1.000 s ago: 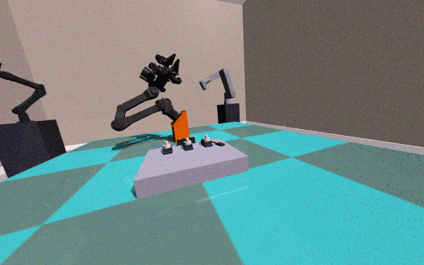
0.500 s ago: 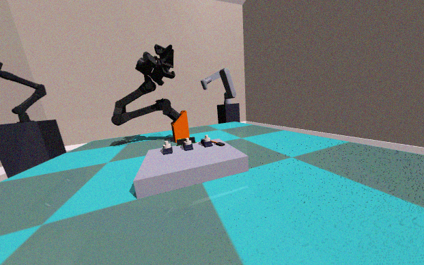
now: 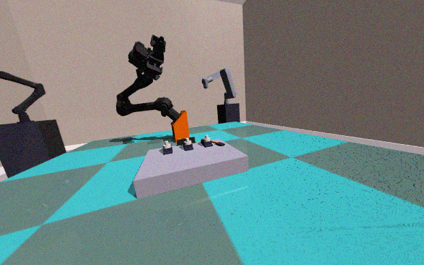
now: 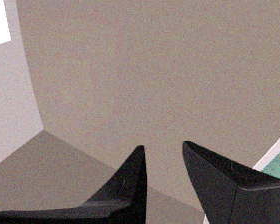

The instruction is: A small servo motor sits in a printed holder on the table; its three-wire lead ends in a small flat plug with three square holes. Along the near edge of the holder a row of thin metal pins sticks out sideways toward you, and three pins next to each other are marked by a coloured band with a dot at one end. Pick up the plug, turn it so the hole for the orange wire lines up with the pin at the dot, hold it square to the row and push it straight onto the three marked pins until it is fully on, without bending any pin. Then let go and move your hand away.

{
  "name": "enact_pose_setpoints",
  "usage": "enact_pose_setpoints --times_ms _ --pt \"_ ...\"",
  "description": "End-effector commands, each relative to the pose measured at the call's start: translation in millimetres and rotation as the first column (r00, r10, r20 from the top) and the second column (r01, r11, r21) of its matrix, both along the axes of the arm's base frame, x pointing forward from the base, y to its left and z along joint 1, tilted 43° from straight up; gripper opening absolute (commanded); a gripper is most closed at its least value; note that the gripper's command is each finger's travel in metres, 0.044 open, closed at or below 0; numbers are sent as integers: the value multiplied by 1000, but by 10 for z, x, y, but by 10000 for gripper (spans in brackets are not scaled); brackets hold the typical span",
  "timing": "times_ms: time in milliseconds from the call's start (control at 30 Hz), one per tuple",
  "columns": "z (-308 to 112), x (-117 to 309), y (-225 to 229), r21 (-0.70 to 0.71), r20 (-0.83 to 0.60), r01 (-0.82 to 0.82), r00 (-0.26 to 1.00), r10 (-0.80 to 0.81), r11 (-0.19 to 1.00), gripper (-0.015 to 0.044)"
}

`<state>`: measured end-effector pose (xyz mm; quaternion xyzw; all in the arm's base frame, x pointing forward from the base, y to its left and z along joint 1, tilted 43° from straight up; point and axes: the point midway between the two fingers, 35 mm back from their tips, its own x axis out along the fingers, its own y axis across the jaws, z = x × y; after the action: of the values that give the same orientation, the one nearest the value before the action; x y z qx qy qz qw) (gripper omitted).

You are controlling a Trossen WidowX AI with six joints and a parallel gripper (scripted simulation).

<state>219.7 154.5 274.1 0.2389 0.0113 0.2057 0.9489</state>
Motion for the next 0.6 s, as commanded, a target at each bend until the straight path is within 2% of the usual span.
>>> enact_pose_setpoints --times_ms 0,567 --pt "103 174 -135 -61 28 57 998 -56 996 115" --pt "396 774 -992 -307 127 313 949 -287 899 115"
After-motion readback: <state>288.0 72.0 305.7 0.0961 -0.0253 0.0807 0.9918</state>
